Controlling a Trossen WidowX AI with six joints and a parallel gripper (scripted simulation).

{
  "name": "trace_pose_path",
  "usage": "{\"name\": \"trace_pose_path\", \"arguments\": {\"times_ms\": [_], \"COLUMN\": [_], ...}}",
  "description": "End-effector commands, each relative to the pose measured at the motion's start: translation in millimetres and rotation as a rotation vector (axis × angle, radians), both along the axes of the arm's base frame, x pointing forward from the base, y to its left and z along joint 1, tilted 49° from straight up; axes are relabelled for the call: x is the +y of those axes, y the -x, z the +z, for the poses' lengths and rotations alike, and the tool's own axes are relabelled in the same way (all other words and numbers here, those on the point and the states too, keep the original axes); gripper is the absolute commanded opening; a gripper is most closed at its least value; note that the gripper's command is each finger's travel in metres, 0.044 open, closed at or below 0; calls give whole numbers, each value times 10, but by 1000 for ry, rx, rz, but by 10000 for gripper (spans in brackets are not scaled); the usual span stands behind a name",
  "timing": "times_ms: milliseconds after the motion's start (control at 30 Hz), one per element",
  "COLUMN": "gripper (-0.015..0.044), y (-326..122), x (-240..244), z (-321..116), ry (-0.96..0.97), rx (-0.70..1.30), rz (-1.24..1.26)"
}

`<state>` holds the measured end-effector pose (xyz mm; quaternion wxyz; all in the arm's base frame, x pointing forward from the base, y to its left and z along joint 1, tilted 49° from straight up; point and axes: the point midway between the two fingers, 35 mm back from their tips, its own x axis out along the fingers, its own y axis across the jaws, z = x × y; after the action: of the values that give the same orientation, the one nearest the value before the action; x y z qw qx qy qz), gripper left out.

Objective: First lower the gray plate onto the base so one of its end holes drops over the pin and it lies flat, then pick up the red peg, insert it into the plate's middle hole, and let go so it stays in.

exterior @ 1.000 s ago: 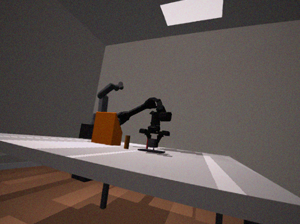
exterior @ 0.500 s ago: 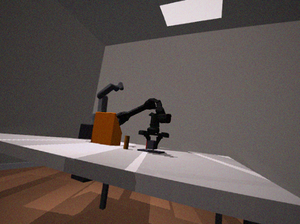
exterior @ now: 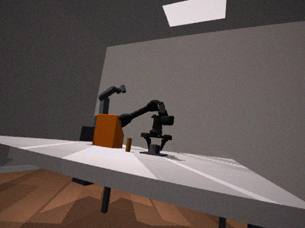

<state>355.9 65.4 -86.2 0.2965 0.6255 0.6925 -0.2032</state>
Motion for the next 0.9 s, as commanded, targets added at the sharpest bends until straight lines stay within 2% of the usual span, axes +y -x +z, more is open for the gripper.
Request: {"name": "trace_pose_path", "arguments": {"times_ms": [0, 167, 333, 433, 767, 867], "gripper": [440, 440, 440, 440, 440, 440], "y": [-1, -26, -85, -63, -78, 30], "x": [1, -83, -701, -874, -894, -731], "z": [2, 63, 588, 761, 766, 1011], "ry": [0, 3, 7, 2, 2, 2], "rx": [-1, -1, 6, 9, 6, -34], "rz": [2, 0, -1, 0, 2, 38]}}
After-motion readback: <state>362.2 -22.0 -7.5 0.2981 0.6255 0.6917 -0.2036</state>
